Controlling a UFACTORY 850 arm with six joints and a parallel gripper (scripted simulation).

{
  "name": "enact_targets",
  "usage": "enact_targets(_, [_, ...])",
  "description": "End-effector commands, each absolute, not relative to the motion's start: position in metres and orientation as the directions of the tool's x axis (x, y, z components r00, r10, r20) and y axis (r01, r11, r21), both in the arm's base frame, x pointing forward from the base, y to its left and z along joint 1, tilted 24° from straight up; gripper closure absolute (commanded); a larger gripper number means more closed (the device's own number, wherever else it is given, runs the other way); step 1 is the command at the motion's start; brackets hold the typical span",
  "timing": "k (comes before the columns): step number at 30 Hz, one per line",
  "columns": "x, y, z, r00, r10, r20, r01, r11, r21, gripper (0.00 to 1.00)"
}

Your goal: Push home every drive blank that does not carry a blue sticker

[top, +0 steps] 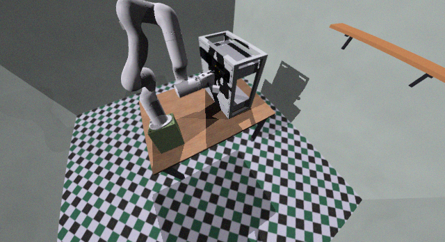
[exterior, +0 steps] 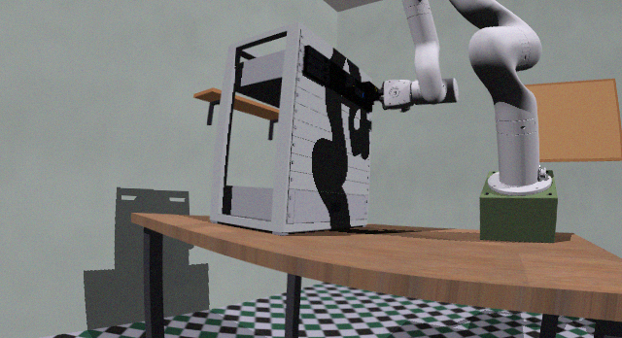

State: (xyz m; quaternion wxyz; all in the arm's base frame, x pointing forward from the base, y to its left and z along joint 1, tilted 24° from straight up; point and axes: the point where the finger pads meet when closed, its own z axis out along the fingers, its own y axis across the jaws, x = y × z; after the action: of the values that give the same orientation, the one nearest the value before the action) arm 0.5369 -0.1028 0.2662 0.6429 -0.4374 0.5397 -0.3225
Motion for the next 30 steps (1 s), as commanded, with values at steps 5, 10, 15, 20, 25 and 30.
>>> enact_targets(5, [0.539,-0.1028,0.2669,0.21,-0.887,-0.411,-0.056,0.409,-0.911,1.0])
enact_targets(10, [0.539,-0.1028,0.2669,0.21,-0.887,-0.411,-0.056,0.409,-0.911,1.0])
enact_targets(15, [0.5407,-0.1024,0.267,0.21,-0.887,-0.411,-0.056,0.409,-0.911,1.0])
enact_targets(20, [0.5419,-0.1022,0.2671,0.21,-0.887,-0.411,-0.056,0.409,-0.911,1.0])
enact_targets(25, [0.5419,-0.1022,0.2671,0.21,-0.887,-0.411,-0.056,0.409,-0.911,1.0])
enact_targets(30, [0.5425,-0.102,0.2671,0.21,-0.887,-0.411,-0.056,0.409,-0.911,1.0])
